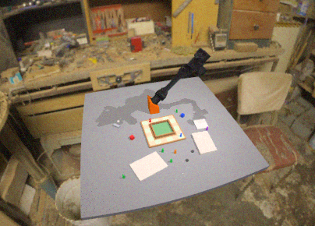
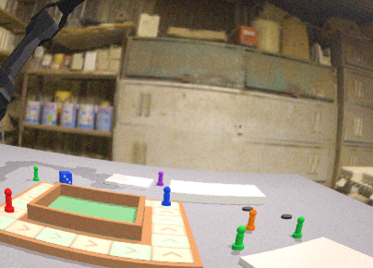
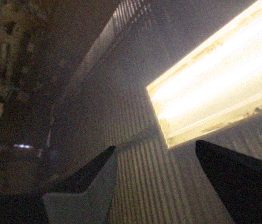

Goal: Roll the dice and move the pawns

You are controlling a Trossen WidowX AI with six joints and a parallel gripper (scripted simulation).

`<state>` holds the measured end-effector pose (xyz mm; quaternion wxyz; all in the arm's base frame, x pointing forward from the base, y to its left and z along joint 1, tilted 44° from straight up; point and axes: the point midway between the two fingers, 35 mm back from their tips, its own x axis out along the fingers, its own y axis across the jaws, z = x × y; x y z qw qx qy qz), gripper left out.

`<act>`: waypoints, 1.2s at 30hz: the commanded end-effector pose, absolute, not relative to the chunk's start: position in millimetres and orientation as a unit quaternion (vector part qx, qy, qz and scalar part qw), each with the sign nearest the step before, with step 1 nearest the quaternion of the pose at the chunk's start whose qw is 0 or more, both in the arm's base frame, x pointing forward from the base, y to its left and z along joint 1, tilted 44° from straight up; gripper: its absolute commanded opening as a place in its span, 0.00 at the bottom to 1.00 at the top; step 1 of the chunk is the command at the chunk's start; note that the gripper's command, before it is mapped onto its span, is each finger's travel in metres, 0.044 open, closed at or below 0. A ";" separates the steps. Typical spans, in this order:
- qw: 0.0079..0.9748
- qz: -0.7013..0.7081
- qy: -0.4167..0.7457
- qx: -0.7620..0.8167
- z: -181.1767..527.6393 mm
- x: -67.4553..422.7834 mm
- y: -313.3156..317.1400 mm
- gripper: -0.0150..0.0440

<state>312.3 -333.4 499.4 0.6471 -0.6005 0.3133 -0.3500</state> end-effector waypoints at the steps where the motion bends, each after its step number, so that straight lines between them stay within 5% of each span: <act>1: 0.665 -0.297 0.354 -0.586 446.2 328.5 -356.8 0.72; 19: 0.764 -0.039 0.500 -0.407 178.4 364.3 -395.4 0.72; 36: 0.784 0.229 0.570 -0.088 -69.0 306.8 -320.6 0.72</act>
